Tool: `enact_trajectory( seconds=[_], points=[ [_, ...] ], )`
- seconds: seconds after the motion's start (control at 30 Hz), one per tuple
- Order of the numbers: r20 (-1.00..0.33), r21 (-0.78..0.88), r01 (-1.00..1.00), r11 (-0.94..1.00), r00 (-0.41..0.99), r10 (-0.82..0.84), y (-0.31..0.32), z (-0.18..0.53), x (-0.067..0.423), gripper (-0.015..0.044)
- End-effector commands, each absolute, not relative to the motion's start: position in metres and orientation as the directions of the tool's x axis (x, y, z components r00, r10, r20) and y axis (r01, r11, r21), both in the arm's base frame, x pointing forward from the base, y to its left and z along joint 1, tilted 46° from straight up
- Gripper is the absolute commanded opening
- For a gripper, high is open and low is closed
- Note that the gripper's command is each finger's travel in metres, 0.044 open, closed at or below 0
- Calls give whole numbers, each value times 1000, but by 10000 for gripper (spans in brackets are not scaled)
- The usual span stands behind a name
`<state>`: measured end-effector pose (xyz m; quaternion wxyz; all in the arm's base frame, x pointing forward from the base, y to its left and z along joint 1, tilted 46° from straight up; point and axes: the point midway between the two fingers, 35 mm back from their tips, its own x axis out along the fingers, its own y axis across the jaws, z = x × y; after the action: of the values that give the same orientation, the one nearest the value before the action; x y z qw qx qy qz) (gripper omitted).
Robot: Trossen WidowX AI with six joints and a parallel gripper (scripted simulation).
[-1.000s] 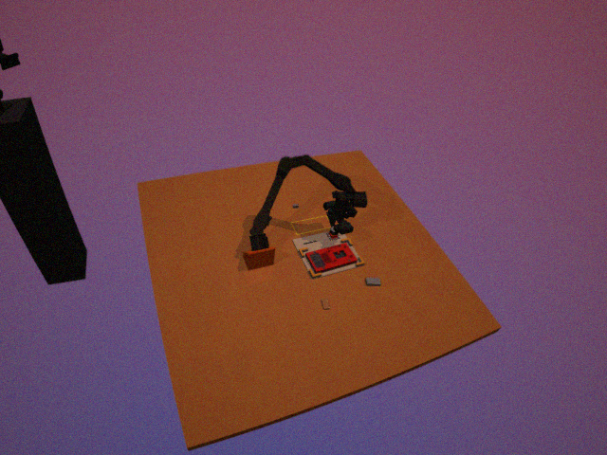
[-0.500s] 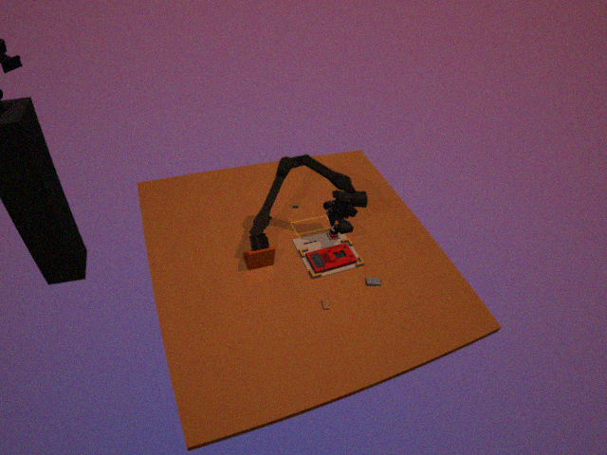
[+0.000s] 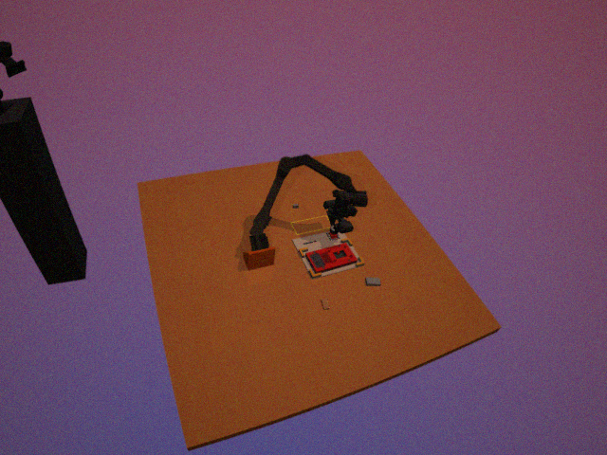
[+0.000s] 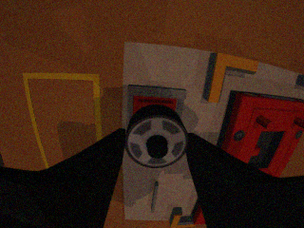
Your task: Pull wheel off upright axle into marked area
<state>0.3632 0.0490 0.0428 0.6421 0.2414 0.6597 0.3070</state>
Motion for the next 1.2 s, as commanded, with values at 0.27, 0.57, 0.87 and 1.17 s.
enact_trajectory(
  seconds=[0.27,0.57,0.87,1.17],
  points=[
    [-701,713,-79,697,-53,711,44,46,365,0],
    [-701,713,-79,697,-52,711,42,49,365,0],
    [-701,713,-78,697,-52,711,39,51,365,0],
    [-701,713,-78,697,-52,712,37,53,365,0]
  ],
)
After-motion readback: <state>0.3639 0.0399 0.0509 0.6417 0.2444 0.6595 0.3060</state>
